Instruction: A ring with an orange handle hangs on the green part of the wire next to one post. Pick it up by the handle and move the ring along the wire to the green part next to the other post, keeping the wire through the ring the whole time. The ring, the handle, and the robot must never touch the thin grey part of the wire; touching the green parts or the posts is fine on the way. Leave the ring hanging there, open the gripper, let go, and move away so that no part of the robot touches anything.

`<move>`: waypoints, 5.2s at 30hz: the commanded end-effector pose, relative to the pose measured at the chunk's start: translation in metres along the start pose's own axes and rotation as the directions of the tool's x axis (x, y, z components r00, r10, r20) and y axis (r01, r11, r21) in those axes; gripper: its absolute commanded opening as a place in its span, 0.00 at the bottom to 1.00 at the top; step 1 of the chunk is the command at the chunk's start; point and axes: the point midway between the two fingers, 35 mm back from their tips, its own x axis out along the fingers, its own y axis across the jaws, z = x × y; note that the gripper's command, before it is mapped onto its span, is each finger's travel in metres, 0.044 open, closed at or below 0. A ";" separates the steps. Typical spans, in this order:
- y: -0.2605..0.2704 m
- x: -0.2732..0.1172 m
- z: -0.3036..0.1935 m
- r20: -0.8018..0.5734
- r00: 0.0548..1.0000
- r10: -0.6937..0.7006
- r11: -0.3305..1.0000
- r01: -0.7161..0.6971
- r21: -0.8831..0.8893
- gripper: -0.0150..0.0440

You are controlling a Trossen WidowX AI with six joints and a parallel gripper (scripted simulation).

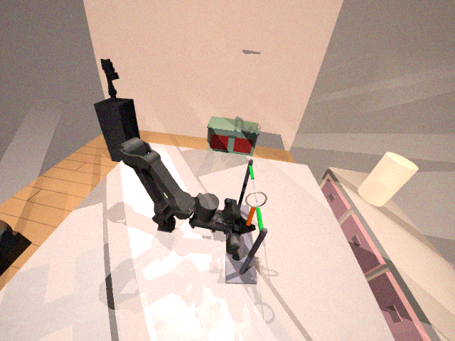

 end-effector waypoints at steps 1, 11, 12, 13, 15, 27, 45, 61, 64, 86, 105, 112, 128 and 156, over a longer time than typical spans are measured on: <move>0.003 0.000 -0.001 -0.003 1.000 0.000 1.000 0.000 -0.016 0.00; 0.014 0.000 -0.002 -0.004 1.000 0.003 1.000 -0.003 -0.007 0.00; 0.015 0.000 -0.002 -0.004 1.000 0.003 1.000 -0.003 -0.004 0.00; 0.017 0.000 -0.002 -0.004 1.000 0.003 1.000 -0.003 0.001 0.00; 0.020 0.000 -0.002 -0.004 1.000 0.004 1.000 -0.004 0.012 0.00; 0.040 0.001 -0.001 -0.003 1.000 0.010 0.996 -0.009 0.083 0.00; 0.064 0.001 0.003 -0.003 1.000 0.016 0.990 -0.016 0.137 0.00; 0.077 0.001 0.005 -0.005 1.000 0.020 0.994 -0.019 0.104 0.00; 0.080 0.001 0.005 -0.005 1.000 0.020 0.995 -0.020 0.095 0.00; 0.098 0.002 0.006 -0.008 1.000 0.027 0.998 -0.026 0.061 0.00; 0.114 -0.001 0.007 -0.036 0.999 0.037 0.998 -0.035 0.061 0.00; 0.116 -0.003 0.002 -0.058 0.998 0.040 0.997 -0.036 0.062 0.00; 0.119 -0.005 -0.014 -0.097 0.994 0.044 0.997 -0.038 0.064 0.00; 0.120 -0.006 -0.013 -0.095 0.994 0.047 0.997 -0.042 0.058 0.53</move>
